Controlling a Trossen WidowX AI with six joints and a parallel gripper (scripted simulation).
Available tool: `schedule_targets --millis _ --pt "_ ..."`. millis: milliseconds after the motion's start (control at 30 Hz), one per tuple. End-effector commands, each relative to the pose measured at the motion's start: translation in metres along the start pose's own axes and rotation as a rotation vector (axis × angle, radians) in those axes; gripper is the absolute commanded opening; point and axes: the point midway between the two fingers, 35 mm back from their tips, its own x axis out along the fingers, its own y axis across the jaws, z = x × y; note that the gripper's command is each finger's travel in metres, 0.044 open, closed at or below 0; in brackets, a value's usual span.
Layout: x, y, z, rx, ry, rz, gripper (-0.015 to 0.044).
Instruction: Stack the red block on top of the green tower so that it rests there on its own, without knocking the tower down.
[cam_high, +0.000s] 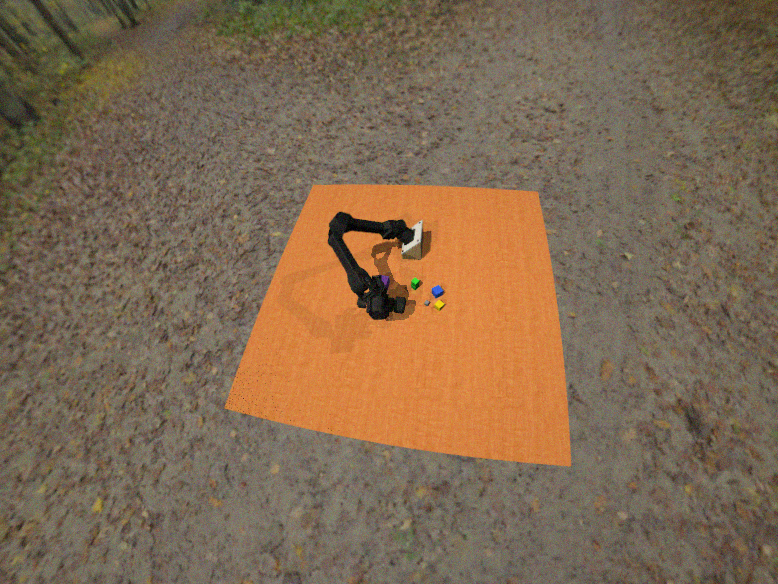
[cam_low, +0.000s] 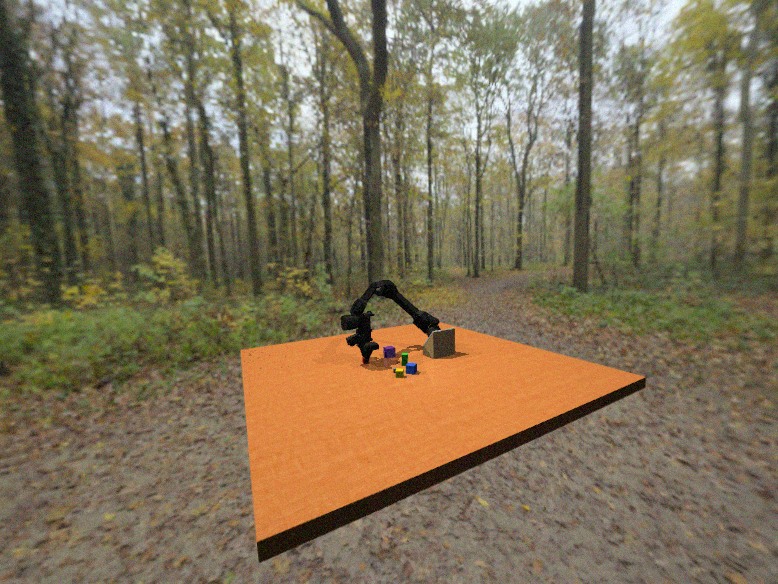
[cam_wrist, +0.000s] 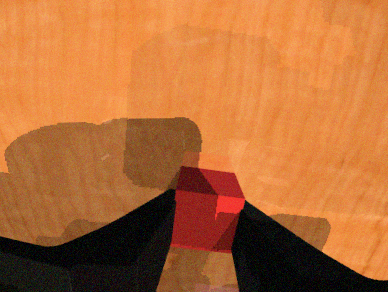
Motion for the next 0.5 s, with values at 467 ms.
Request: schedule_targets --millis 467 --pt "-0.068 0.001 0.000 -0.006 0.002 -0.001 0.0000"
